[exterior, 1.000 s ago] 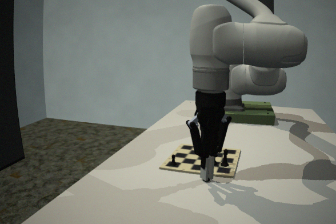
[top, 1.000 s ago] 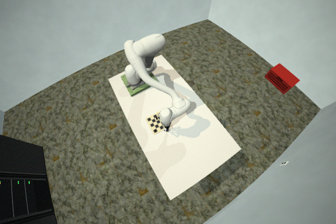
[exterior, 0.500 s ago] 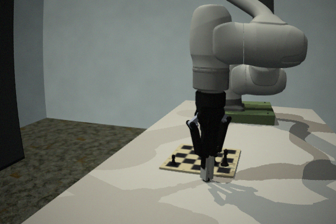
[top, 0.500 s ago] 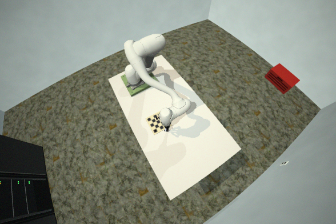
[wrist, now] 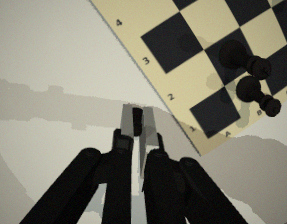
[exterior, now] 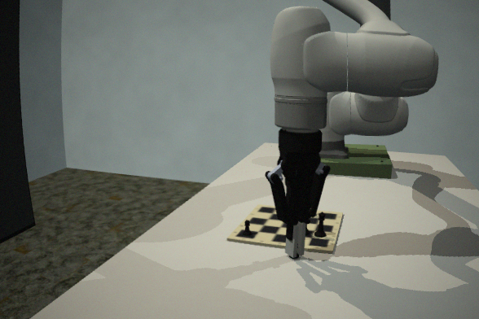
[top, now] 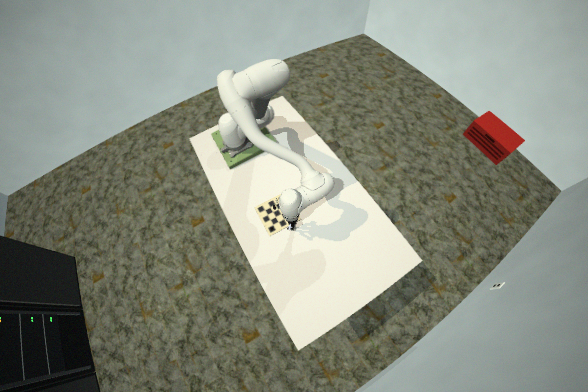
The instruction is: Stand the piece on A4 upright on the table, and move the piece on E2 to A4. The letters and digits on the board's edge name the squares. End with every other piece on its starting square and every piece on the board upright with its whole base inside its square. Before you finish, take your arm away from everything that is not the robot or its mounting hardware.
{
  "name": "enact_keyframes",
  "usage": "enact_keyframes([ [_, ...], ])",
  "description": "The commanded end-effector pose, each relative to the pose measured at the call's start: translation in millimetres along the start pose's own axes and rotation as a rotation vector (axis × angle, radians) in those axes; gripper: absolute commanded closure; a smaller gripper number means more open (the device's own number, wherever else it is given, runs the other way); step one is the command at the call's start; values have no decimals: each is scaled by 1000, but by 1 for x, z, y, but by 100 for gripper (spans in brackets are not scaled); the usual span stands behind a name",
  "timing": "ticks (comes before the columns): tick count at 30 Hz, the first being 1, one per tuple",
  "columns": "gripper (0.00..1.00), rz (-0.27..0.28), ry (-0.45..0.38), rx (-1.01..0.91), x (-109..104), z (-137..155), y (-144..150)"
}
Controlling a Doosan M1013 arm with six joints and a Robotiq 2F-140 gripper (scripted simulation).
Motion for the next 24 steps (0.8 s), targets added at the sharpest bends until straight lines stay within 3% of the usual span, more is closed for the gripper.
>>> enact_keyframes([
  [1,96,0,0,0,0,0,0],
  [7,88,0,0,0,0,0,0],
  [11,88,0,0,0,0,0,0],
  [15,80,0,0,0,0,0,0],
  [24,80,0,0,0,0,0,0],
])
Point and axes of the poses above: the point where the finger pads meet when closed, its own x axis out along the fingers, its own y axis across the jaws, z = x × y, the point moved 6 cm from there along -x, back along the fingers, and after that the axes turned 10 degrees about x, right-handed, at the moved point
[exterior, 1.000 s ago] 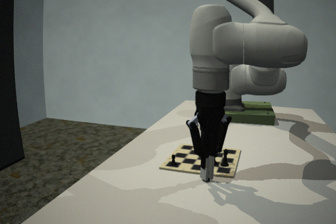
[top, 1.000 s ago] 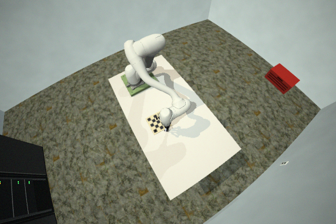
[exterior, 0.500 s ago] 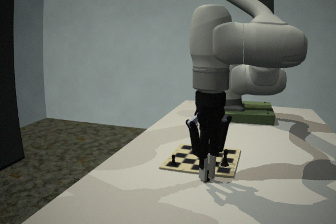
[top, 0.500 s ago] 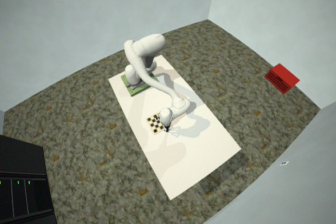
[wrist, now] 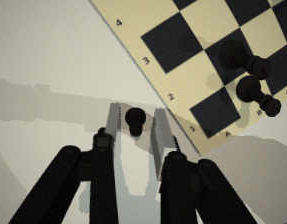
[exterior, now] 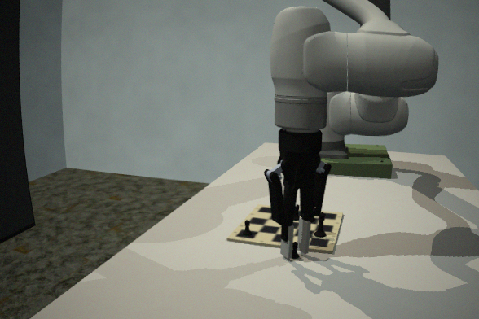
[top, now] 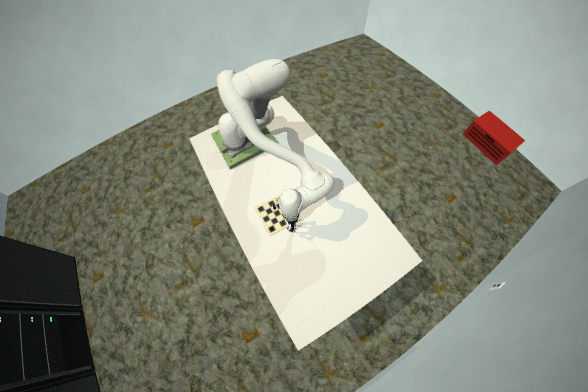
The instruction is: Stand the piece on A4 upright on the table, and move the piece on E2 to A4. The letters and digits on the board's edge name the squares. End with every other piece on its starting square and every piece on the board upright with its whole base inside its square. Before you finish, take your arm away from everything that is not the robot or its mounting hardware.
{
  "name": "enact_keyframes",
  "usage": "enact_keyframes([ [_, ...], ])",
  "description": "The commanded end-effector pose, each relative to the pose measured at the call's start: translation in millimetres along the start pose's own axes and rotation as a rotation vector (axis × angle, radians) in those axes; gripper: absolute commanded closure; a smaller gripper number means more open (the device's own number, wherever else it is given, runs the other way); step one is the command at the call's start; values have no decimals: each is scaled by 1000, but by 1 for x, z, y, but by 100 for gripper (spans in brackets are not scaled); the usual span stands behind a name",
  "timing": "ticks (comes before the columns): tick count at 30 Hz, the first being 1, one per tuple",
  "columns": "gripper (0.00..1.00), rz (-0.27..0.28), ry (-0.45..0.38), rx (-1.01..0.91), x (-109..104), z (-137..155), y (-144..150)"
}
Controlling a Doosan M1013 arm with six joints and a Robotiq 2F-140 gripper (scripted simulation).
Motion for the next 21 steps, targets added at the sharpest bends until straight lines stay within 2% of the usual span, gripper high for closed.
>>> enact_keyframes([
  [1,80,0,0,0,0,0,0],
  [9,80,0,0,0,-10,0,0],
  [17,80,0,0,0,-49,0,0],
  [19,80,0,0,0,-49,0,0],
  [21,80,0,0,0,-60,0,0],
])
Point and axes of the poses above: the point where the finger pads meet when closed, its own x axis out along the fingers, its own y axis across the jaws, z = x × y, the point moved 6 cm from there along -x, back along the fingers, and after that the axes turned 10 degrees about x, right-handed, at the moved point
